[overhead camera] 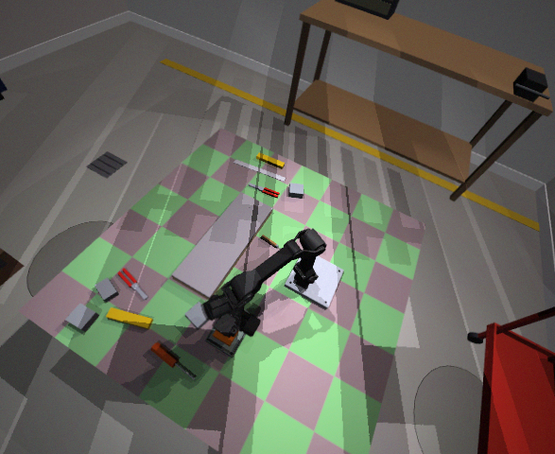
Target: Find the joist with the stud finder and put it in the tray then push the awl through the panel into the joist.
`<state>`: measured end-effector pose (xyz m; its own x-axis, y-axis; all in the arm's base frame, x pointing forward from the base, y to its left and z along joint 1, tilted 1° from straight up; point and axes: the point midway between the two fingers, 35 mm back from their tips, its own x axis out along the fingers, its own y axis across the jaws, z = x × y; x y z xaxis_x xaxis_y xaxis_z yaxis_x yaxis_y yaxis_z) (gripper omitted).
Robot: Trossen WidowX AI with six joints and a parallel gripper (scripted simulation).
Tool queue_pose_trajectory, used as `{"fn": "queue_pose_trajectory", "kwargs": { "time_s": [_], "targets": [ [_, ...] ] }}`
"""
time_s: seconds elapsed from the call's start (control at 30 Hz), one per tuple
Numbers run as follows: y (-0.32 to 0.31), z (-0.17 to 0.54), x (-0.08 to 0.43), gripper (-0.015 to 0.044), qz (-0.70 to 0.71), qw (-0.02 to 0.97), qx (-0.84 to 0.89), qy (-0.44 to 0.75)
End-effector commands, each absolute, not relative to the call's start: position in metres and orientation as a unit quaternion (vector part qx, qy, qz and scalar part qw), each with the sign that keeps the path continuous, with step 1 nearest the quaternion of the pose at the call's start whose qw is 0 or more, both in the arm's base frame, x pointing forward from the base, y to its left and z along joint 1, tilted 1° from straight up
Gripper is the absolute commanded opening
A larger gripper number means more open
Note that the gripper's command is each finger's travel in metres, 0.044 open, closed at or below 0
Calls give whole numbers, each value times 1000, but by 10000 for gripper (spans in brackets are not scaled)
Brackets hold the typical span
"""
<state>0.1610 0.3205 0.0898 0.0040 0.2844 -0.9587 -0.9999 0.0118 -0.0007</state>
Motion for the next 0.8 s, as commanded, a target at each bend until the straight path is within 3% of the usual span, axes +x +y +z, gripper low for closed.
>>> {"fn": "queue_pose_trajectory", "kwargs": {
  "time_s": [0.0, 0.77],
  "targets": [
    [321, 83, 161, 0, 563, 571, -419, 426],
    [319, 51, 159, 0, 563, 571, -419, 426]
  ]
}}
